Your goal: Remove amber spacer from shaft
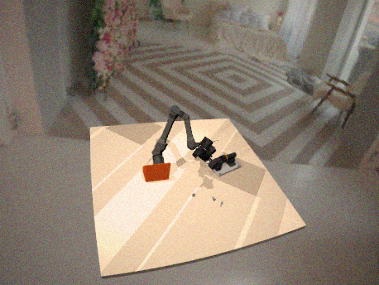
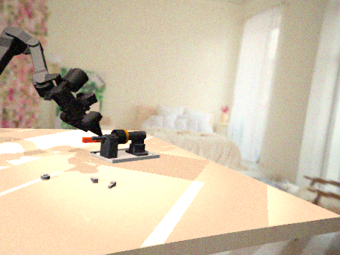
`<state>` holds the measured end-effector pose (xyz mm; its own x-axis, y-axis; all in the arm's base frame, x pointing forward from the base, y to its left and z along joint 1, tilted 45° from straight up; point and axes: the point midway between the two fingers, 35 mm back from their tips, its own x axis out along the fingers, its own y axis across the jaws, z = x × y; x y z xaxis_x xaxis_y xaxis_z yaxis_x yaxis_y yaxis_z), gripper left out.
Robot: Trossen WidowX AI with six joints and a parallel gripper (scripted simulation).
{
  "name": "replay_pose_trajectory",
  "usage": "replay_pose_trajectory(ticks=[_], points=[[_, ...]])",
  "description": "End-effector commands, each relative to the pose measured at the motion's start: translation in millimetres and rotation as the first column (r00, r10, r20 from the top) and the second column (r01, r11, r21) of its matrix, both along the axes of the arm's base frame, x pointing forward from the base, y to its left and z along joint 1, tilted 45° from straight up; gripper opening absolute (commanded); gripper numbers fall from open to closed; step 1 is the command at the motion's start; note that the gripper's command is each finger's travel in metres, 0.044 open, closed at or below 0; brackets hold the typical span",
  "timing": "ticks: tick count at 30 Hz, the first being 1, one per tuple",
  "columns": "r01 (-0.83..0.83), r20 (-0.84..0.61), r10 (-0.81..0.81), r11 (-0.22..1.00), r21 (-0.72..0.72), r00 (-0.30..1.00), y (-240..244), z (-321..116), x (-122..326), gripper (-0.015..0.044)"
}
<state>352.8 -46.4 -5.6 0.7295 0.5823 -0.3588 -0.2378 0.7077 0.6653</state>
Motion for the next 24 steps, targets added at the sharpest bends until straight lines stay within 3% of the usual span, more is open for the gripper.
replay_pose_trajectory(ticks=[1,24], points=[[-0.001,-0.001,0.001,1.000,0.002,1.000,2.7,-1.5,3.9,0.0440],[0.000,0.002,0.000,1.000,0.005,1.000,24.8,-12.6,28.9,0.0440]])
